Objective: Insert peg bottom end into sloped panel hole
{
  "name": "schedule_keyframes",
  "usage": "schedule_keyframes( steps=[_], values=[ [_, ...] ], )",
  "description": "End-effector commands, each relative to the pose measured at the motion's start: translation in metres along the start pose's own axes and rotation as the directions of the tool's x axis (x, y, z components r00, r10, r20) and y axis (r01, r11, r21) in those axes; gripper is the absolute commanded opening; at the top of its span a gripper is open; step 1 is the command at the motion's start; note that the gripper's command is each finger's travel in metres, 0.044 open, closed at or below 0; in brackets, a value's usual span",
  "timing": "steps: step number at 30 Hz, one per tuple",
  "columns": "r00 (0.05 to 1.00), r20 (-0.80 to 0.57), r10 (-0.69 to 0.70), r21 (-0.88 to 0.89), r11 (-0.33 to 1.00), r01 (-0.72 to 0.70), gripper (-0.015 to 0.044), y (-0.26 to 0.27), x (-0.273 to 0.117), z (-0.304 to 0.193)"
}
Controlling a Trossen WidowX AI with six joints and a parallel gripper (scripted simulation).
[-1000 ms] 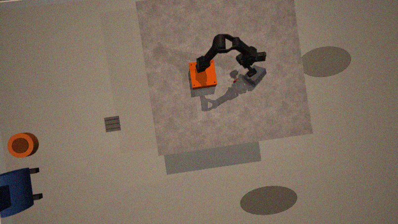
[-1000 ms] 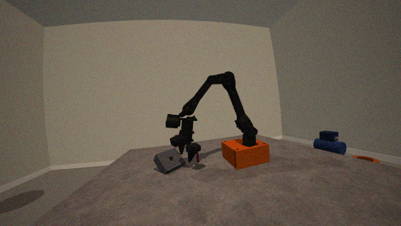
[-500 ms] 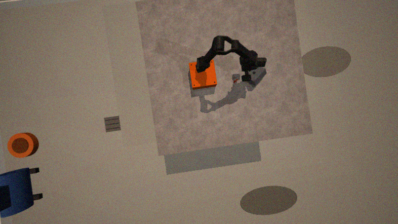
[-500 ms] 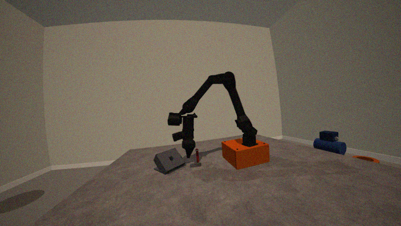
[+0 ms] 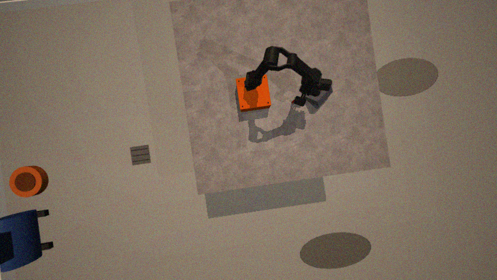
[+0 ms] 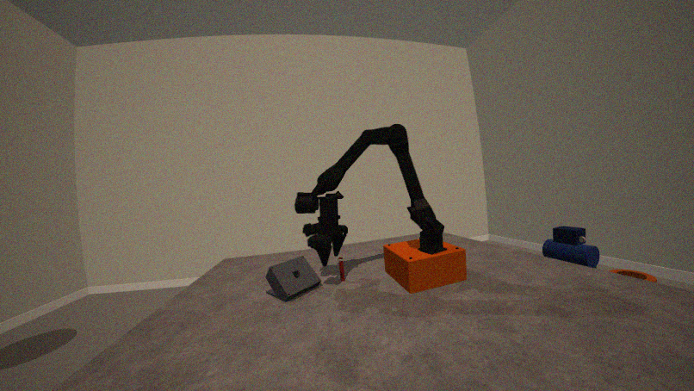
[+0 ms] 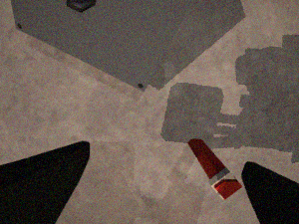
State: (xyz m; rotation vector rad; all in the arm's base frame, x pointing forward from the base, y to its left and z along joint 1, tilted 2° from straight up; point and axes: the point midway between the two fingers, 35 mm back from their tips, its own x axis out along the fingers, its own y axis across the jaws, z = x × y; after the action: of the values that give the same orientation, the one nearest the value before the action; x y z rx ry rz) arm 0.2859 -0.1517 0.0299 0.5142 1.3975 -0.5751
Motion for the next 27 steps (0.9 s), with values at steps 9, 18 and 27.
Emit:
schedule_keyframes(
  steps=[9,18,27],
  values=[
    [0.999,-0.045,0.014,0.366,0.930,0.004,0.0440,-0.023,-0.009,-0.006],
    [0.997,-0.076,0.027,0.611,0.792,0.025,0.0440,-0.040,-0.015,-0.012],
    [0.996,-0.084,0.031,0.670,0.742,0.033,0.0440,-0.044,-0.017,-0.013]
  ],
)
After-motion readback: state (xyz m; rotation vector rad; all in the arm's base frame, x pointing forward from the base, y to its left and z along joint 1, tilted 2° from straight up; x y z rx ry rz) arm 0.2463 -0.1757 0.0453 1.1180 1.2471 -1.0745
